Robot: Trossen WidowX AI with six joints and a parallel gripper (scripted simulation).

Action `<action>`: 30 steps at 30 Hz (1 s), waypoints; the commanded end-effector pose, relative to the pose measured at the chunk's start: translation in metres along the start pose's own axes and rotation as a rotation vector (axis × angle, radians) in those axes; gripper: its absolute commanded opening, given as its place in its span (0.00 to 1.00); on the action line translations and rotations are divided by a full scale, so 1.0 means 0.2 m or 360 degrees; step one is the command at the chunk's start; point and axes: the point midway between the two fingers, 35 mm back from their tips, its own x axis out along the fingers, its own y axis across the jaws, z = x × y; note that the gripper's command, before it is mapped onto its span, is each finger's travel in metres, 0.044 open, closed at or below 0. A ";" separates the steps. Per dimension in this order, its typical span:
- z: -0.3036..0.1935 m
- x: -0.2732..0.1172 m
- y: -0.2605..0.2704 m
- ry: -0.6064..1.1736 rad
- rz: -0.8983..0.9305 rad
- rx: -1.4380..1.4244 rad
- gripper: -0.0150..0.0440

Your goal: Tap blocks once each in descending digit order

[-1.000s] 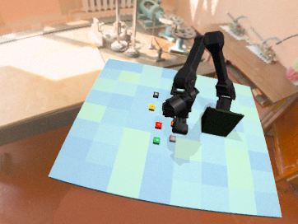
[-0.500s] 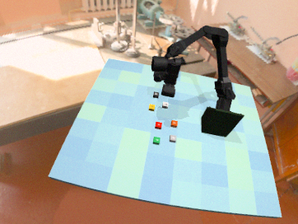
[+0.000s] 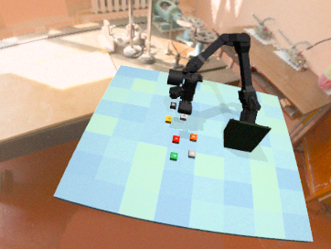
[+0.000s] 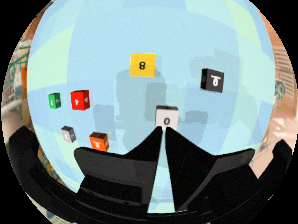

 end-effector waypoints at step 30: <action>-0.03 0.28 -0.02 0.0015 -0.0023 -0.0010 0.29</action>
